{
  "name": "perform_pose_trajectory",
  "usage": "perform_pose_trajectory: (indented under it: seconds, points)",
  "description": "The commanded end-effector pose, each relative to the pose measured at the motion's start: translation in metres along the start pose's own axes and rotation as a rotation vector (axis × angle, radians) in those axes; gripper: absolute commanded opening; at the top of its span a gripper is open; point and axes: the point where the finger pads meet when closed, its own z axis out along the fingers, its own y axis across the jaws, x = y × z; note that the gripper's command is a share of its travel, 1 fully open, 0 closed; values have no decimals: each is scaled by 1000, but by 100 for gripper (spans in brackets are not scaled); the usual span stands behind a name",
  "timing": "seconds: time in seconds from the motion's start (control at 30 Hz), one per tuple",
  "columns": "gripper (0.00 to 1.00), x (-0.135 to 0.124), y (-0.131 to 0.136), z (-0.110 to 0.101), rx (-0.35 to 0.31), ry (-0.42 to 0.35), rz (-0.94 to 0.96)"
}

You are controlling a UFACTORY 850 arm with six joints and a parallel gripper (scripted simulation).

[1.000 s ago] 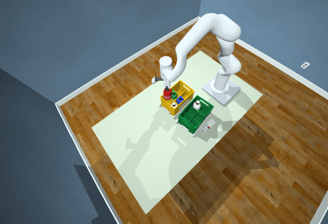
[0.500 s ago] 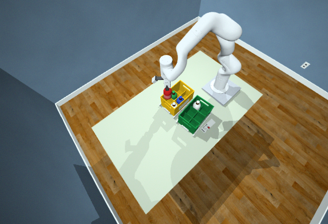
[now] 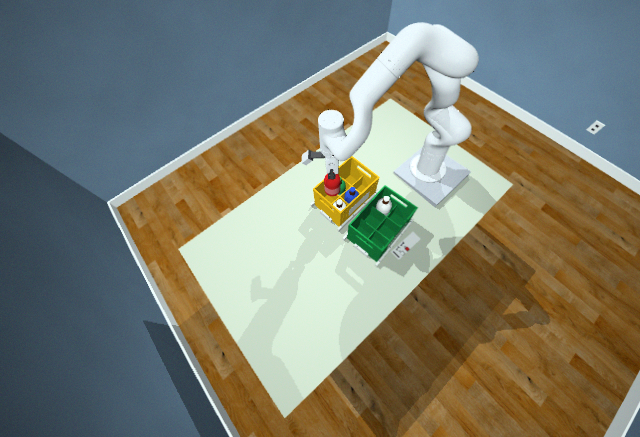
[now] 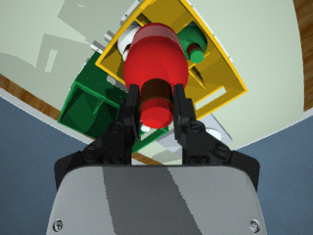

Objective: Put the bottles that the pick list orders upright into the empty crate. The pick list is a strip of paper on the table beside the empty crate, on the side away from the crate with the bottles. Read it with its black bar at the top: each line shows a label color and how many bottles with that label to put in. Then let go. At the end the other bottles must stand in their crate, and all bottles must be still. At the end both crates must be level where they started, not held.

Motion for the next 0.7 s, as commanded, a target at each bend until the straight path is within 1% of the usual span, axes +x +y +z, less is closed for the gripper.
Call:
perform_pose_trajectory:
  seconds: [0.0,0.67]
  points:
    - [0,-5,-3,-1,1,2,0]
    - [0,-37,-20,-1,1,2,0]
